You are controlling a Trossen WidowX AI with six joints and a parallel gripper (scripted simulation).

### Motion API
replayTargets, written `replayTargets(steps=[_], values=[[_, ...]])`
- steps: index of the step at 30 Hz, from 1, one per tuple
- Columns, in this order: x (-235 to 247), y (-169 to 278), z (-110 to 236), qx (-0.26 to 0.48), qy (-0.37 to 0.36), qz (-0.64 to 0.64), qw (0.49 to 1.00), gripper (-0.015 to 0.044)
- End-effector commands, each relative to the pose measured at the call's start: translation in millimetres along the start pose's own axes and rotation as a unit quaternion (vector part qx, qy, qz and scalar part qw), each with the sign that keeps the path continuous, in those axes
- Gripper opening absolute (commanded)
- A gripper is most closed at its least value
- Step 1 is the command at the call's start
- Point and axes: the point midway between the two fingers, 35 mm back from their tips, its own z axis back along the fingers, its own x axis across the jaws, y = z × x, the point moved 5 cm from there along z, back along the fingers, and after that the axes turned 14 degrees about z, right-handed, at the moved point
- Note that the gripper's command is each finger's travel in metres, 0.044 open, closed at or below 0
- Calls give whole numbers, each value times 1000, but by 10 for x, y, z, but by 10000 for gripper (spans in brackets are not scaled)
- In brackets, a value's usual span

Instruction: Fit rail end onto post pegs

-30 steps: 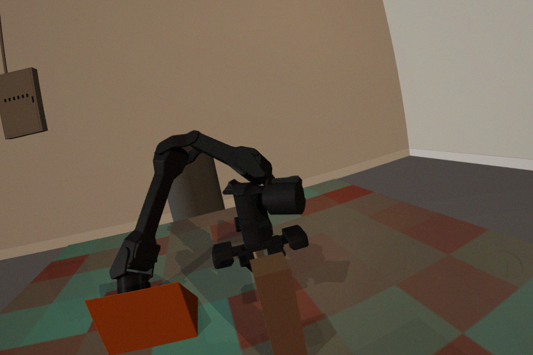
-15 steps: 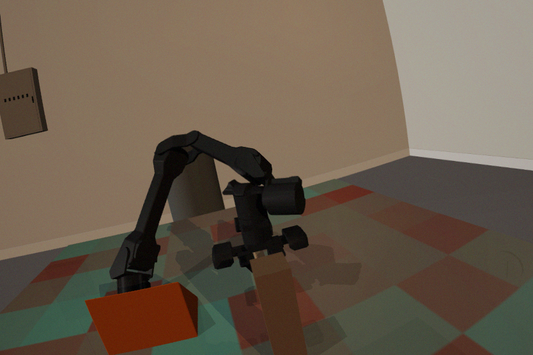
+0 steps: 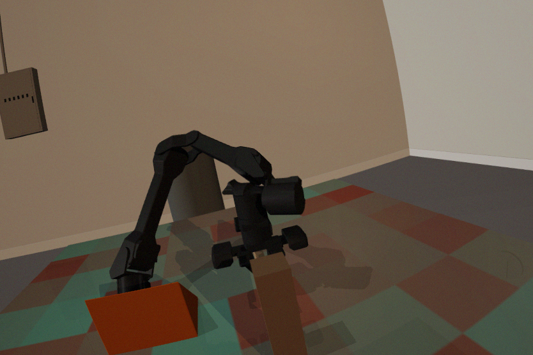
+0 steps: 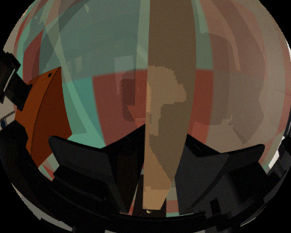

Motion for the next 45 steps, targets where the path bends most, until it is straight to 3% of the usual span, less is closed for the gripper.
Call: replayTargets(steps=[1, 45], values=[[3, 16, 19, 4, 3, 2, 1000, 0], [-22, -30, 39, 3, 3, 2, 1000, 0]])
